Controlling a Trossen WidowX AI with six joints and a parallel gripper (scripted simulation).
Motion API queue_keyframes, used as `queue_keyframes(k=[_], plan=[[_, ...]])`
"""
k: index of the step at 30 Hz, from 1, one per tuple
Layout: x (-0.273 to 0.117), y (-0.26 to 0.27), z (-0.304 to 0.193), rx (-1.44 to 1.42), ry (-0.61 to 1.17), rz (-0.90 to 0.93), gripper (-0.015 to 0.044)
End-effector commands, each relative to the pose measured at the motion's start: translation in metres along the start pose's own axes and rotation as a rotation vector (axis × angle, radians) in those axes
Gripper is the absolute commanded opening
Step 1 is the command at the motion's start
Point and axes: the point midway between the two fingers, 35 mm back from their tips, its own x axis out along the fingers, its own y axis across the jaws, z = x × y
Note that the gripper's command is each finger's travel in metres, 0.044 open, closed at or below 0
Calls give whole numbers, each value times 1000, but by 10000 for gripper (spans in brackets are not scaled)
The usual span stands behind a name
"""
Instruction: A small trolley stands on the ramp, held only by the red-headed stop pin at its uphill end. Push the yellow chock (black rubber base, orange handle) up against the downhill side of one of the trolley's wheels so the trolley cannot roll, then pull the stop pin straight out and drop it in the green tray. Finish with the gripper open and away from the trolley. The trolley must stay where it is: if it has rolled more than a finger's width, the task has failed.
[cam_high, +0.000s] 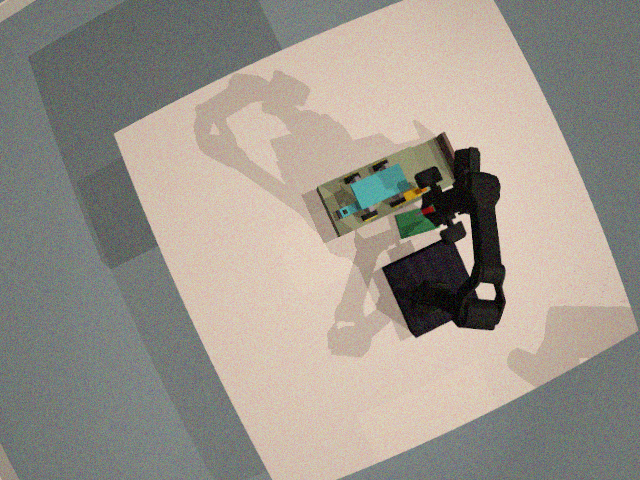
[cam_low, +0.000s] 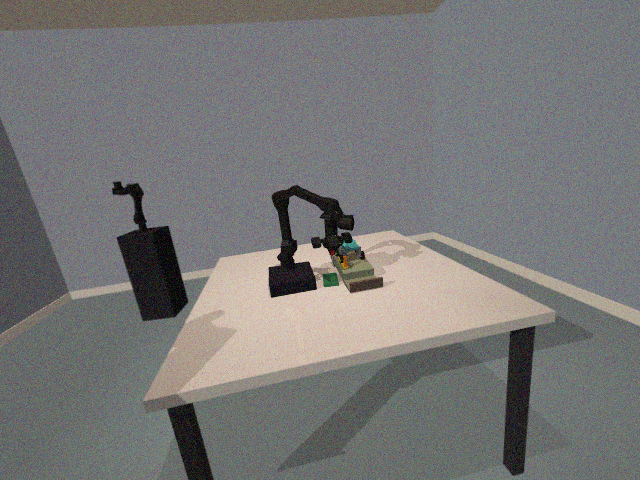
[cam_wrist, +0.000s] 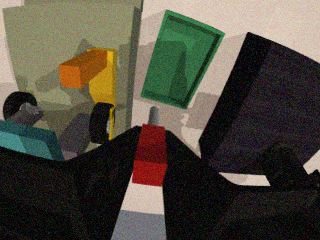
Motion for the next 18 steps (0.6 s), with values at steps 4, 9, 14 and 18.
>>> queue_keyframes(k=[4, 9, 14, 18], plan=[[-1, 1, 2, 90, -19, 8, 0], [-1, 1, 1, 244, -45, 24, 0], [-1, 0, 0, 397, -68, 45, 0], [-1, 0, 0, 520, -84, 65, 0]])
